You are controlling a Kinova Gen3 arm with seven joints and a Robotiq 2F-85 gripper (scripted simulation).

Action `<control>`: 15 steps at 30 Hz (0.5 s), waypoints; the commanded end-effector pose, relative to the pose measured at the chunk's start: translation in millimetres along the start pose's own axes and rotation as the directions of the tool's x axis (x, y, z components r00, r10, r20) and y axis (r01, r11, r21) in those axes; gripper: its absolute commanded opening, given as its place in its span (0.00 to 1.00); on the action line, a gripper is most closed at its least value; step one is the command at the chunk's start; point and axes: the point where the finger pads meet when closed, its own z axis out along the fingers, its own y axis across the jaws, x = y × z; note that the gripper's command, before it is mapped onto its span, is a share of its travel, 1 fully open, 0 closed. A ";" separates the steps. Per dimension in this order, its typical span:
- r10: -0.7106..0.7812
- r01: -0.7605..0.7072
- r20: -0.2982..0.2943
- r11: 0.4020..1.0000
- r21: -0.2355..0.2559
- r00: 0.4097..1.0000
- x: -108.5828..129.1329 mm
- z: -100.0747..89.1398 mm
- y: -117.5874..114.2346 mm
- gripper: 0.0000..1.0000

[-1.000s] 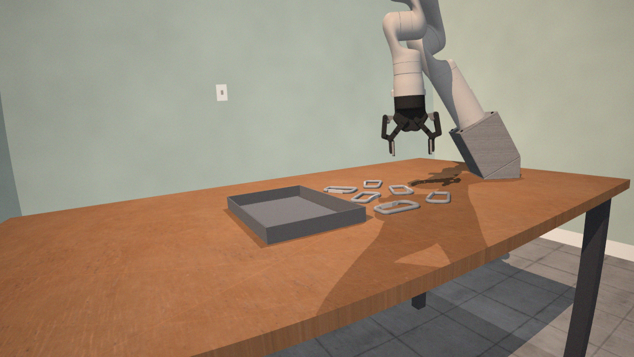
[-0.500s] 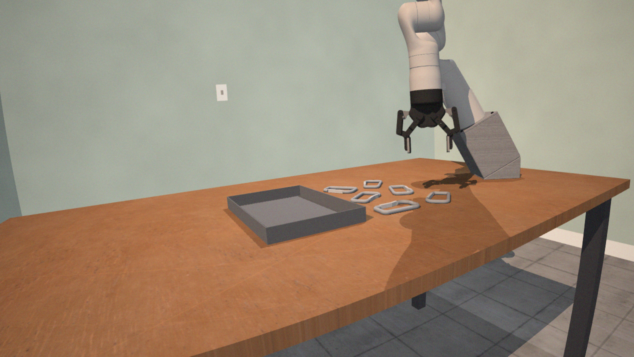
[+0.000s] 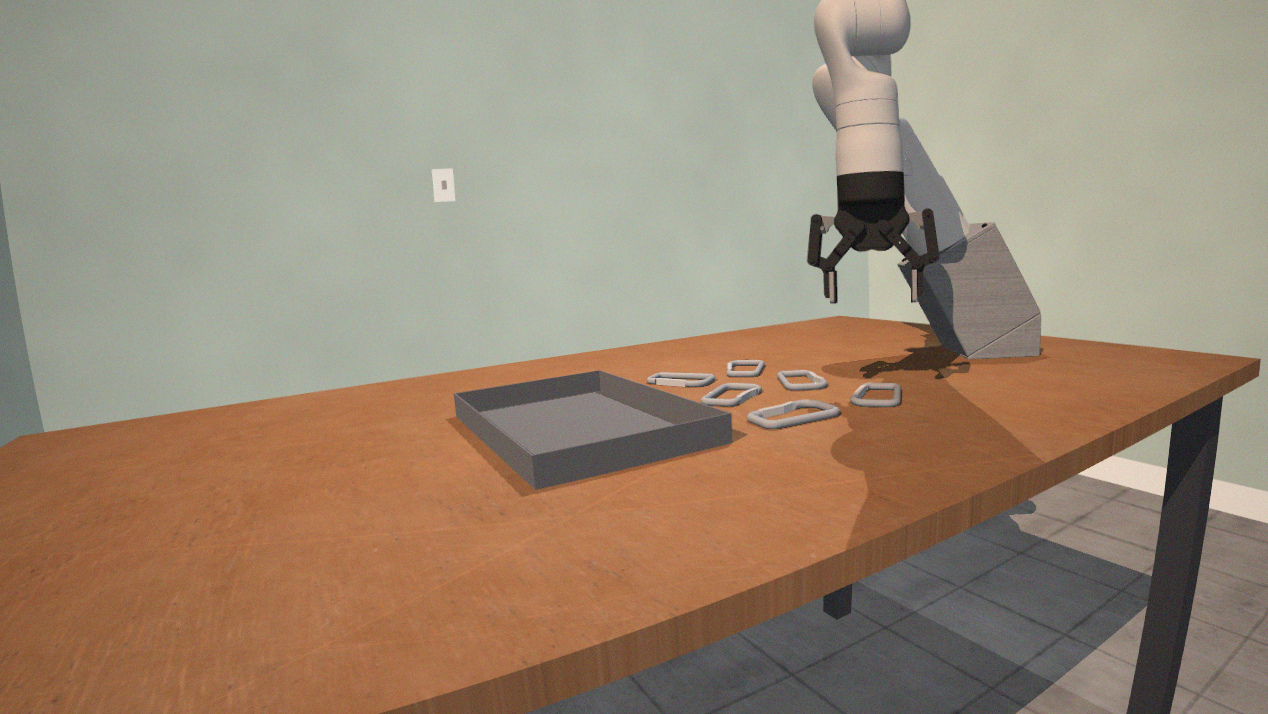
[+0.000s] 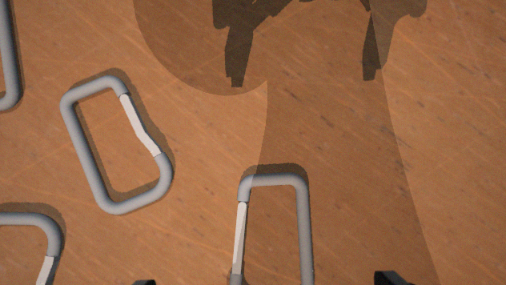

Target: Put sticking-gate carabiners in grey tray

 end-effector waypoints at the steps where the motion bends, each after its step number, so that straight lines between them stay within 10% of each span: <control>1: -0.010 0.010 0.005 1.000 0.001 1.000 -2.0 -0.9 2.8 1.00; 15: -0.008 0.008 0.005 1.000 0.001 1.000 -2.2 29.2 3.3 1.00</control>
